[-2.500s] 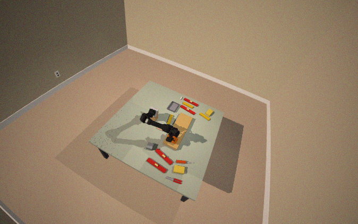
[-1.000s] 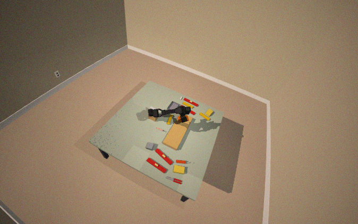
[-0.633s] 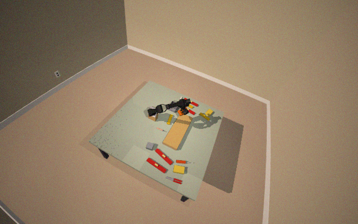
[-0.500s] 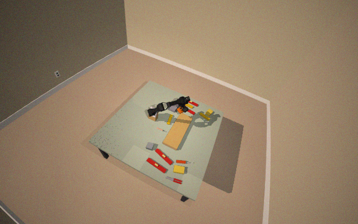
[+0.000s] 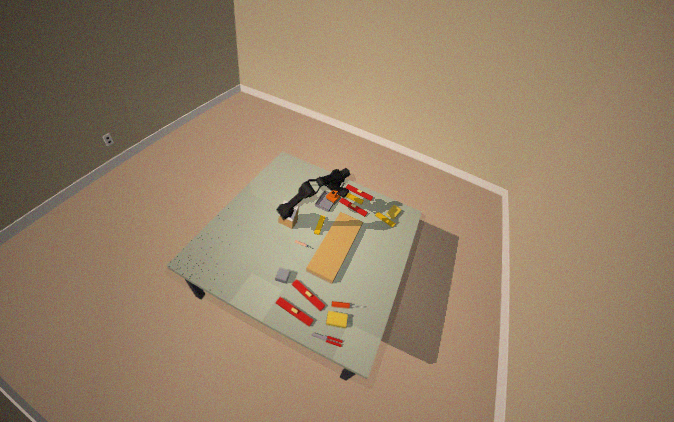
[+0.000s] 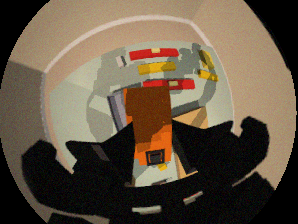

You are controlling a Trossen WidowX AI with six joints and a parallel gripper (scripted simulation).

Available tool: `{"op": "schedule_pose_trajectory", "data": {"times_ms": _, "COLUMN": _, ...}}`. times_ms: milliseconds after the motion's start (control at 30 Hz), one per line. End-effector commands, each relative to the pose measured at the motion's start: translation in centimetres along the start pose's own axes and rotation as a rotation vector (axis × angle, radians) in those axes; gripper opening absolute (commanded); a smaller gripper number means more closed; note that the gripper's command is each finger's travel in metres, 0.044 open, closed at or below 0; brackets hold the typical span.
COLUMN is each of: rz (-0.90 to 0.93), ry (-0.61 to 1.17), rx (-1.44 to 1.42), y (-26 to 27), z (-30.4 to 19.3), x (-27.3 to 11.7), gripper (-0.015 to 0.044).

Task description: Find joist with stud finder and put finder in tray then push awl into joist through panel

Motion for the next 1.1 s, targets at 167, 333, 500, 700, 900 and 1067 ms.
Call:
{"op": "schedule_pose_trajectory", "data": {"times_ms": 167, "rz": 0.049, "ry": 0.055, "rx": -0.187, "y": 7.0, "z": 1.3, "x": 3.9, "gripper": 0.0000}}
{"op": "schedule_pose_trajectory", "data": {"times_ms": 333, "rz": 0.050, "ry": 0.057, "rx": -0.190, "y": 7.1, "z": 1.3, "x": 4.1, "gripper": 0.0000}}
{"op": "schedule_pose_trajectory", "data": {"times_ms": 500, "rz": 0.049, "ry": 0.057, "rx": -0.190, "y": 7.0, "z": 1.0, "x": 5.2, "gripper": 0.0000}}
{"op": "schedule_pose_trajectory", "data": {"times_ms": 700, "rz": 0.049, "ry": 0.057, "rx": -0.190, "y": 6.9, "z": 0.6, "x": 6.9, "gripper": 0.0000}}
{"op": "schedule_pose_trajectory", "data": {"times_ms": 900, "rz": 0.049, "ry": 0.057, "rx": -0.189, "y": 6.9, "z": 0.1, "x": 8.5, "gripper": 0.0000}}
{"op": "schedule_pose_trajectory", "data": {"times_ms": 1067, "rz": 0.048, "ry": 0.058, "rx": -0.189, "y": 6.9, "z": -0.4, "x": 9.8, "gripper": 0.0000}}
Point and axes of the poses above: the point midway between the two fingers, 35 mm back from their tips, its own x axis out along the fingers, its own y axis across the jaws, z = x × y, the point moved 2 cm from there along -x, back along the fingers
